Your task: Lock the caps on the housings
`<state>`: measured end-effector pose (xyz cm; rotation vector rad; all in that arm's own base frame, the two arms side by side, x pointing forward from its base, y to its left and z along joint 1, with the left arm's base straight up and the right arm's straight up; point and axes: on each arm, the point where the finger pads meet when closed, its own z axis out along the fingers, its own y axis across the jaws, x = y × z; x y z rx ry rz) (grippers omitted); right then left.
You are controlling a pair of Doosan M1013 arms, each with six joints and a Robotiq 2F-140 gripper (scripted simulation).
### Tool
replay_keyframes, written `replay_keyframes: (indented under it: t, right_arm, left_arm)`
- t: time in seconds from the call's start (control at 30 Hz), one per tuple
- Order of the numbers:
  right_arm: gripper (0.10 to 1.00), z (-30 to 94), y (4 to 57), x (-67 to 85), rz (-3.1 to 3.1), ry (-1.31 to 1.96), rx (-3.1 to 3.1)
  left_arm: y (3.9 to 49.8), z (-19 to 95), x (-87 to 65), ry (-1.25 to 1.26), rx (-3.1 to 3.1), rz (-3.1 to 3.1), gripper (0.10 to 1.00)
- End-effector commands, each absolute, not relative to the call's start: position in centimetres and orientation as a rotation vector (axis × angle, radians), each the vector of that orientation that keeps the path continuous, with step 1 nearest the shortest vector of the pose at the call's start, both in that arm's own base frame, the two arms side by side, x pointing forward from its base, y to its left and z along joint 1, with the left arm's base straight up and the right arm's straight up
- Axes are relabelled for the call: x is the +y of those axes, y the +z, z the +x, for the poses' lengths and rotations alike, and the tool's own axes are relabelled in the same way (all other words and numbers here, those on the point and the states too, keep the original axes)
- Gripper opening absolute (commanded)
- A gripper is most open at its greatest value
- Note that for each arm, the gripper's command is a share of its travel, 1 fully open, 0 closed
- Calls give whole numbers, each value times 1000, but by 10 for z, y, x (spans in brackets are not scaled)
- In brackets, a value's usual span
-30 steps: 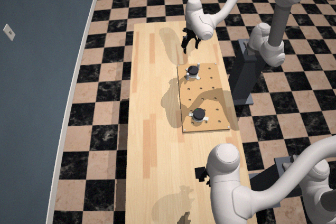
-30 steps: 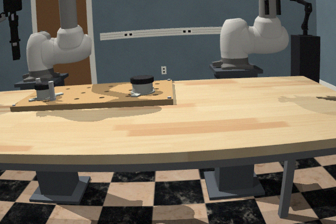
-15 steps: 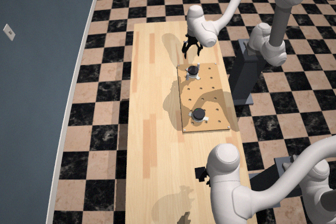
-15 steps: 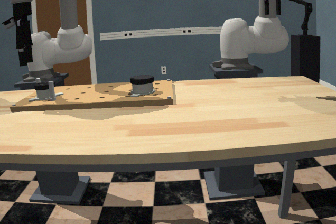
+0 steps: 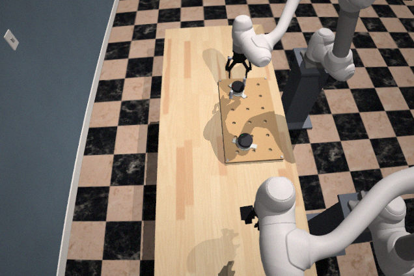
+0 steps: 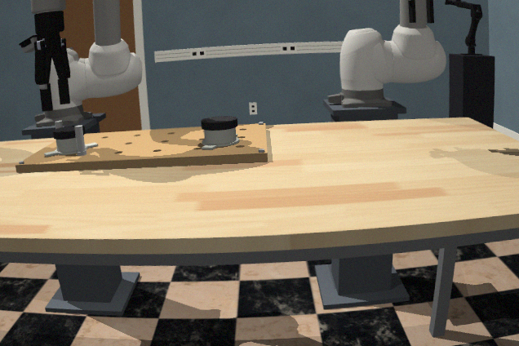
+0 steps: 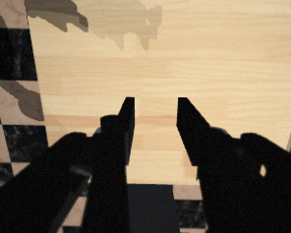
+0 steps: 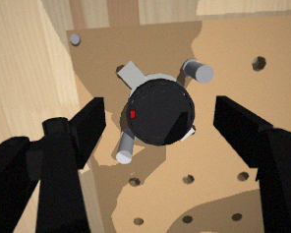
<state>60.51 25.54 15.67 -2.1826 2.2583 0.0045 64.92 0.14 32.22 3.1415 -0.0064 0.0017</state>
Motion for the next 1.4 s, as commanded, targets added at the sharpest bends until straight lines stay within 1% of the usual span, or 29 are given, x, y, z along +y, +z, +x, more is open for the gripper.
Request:
replay_keyframes:
  t: [0.0, 0.5, 1.37]
  right_arm:
    - [695, 604, 150, 267, -2090, -7, 2346]
    - [695, 601, 141, 282, -1984, -5, 2435]
    - [695, 601, 97, 281, -1982, -1, 2436]
  left_arm:
    - [323, 649, 1, 4, -6, 3142, 328]
    - [323, 649, 1, 4, -6, 3142, 328]
    - [323, 649, 1, 4, -6, 3142, 328]
